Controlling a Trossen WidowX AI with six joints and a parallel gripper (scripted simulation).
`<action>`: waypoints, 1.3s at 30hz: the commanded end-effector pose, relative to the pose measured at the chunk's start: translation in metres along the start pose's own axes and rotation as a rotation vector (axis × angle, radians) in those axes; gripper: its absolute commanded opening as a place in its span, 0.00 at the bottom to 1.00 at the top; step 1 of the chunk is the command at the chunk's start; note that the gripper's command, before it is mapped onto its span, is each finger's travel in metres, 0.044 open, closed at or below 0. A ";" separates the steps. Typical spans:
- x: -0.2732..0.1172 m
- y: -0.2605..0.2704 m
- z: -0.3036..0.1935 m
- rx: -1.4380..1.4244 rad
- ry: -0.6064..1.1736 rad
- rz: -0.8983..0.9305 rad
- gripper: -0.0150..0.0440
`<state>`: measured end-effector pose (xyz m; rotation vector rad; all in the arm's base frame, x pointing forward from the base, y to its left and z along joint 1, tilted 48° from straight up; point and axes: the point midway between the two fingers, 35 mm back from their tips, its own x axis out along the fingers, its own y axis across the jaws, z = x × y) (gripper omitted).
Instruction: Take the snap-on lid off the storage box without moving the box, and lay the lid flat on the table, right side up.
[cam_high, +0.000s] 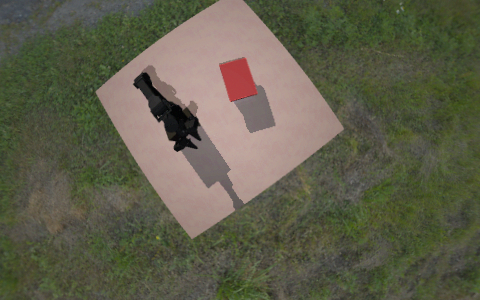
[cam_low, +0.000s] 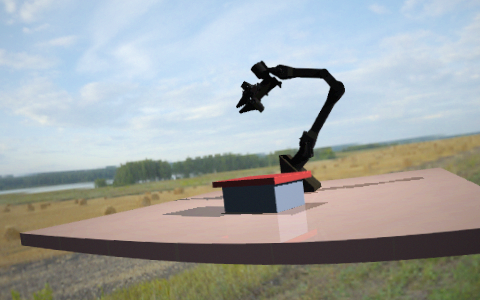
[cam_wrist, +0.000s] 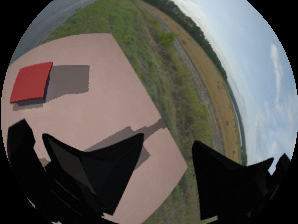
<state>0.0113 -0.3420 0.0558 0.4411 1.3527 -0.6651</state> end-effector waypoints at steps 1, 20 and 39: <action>-0.007 0.061 0.042 0.285 -0.116 0.076 0.65; -0.033 0.212 0.085 0.918 -0.154 0.445 0.65; -0.070 0.355 0.051 1.470 0.289 0.806 0.65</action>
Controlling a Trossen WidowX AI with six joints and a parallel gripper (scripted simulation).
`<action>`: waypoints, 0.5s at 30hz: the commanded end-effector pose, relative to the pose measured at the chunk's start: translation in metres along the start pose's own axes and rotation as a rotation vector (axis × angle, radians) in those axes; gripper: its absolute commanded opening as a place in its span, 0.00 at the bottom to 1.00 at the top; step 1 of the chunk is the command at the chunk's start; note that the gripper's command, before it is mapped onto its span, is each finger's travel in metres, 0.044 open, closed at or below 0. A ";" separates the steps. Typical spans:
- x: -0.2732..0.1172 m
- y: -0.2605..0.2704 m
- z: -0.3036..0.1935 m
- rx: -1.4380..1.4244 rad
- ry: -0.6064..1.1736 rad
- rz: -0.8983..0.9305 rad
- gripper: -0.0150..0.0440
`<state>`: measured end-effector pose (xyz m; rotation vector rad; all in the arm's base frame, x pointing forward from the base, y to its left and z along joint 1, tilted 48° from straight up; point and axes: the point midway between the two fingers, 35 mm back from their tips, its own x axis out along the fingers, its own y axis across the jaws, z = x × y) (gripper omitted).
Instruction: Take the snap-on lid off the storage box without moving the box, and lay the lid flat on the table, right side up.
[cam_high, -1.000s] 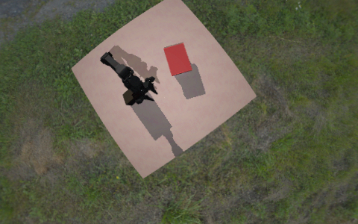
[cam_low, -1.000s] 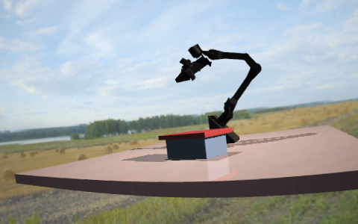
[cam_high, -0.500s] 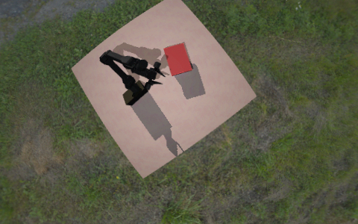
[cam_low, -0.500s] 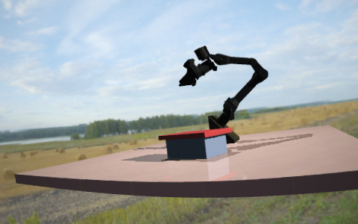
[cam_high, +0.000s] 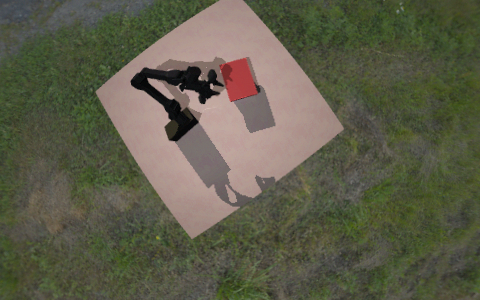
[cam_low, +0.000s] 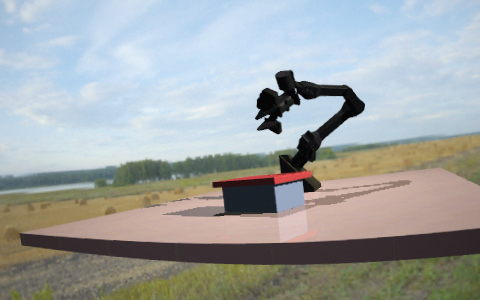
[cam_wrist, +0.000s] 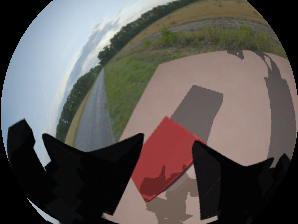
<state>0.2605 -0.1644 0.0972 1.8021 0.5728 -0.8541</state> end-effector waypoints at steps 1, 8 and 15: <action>0.006 -0.008 -0.076 0.339 0.206 -0.005 0.65; 0.006 -0.016 -0.109 0.497 0.301 -0.047 0.65; 0.006 -0.016 -0.109 0.497 0.301 -0.047 0.65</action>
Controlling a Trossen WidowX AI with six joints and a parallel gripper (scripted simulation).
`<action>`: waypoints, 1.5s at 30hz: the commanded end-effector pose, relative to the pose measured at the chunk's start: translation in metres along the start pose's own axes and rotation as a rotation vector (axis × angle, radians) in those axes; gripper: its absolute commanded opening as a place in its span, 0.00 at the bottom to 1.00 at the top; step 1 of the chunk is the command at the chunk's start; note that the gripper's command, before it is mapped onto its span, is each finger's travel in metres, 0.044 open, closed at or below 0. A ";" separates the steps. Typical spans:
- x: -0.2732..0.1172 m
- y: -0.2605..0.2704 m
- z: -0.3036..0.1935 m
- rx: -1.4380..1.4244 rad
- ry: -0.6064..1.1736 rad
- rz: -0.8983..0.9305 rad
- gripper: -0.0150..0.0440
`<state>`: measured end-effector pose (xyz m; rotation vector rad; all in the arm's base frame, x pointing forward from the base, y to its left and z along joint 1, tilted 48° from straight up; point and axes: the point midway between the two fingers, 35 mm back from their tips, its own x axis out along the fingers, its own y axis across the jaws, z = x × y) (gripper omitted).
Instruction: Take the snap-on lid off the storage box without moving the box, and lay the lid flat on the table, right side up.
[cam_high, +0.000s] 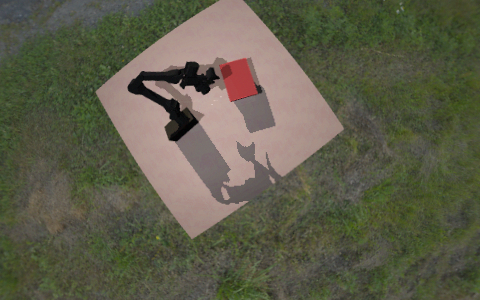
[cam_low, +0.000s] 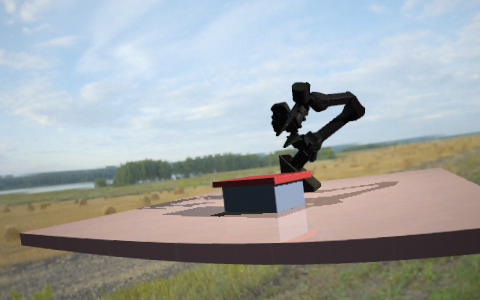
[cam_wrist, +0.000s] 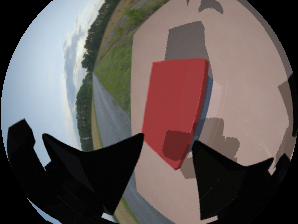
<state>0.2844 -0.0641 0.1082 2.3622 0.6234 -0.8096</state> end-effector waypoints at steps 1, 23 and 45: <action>0.001 -0.005 -0.005 0.037 0.020 -0.009 0.65; 0.047 -0.054 -0.008 0.038 0.022 -0.009 0.65; 0.081 -0.052 -0.010 0.037 0.022 -0.009 0.65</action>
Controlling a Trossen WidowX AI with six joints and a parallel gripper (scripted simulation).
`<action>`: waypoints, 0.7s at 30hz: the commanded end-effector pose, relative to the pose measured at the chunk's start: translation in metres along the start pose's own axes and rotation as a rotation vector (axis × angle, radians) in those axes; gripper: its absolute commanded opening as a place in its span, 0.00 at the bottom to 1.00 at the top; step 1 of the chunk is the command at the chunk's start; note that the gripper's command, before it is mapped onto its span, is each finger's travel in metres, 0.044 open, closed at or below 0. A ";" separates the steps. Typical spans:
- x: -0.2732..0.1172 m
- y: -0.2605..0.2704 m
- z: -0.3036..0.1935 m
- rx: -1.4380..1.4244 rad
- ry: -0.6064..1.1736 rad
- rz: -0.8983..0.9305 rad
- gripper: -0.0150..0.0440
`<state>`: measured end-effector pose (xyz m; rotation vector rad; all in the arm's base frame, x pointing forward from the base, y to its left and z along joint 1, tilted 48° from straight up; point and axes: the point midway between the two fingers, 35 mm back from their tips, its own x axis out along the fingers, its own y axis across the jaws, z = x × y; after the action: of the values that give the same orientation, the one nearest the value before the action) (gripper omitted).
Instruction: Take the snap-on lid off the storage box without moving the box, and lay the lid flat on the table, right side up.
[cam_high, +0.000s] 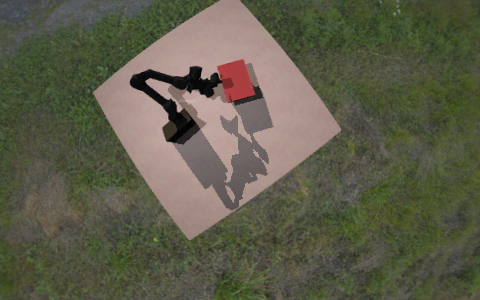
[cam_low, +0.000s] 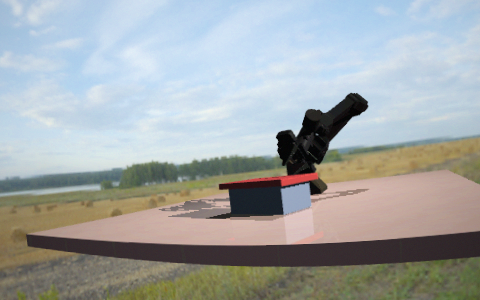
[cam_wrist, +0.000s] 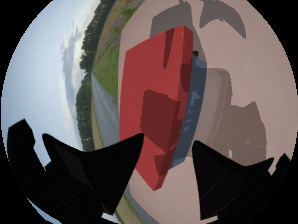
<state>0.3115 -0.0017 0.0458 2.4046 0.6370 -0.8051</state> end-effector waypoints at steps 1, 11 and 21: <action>0.007 0.001 -0.001 0.002 -0.001 0.002 0.65; 0.023 -0.001 0.000 0.003 0.000 0.002 0.65; 0.036 -0.003 0.000 0.003 0.001 0.003 0.65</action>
<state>0.3322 0.0084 0.0233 2.4060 0.6375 -0.8034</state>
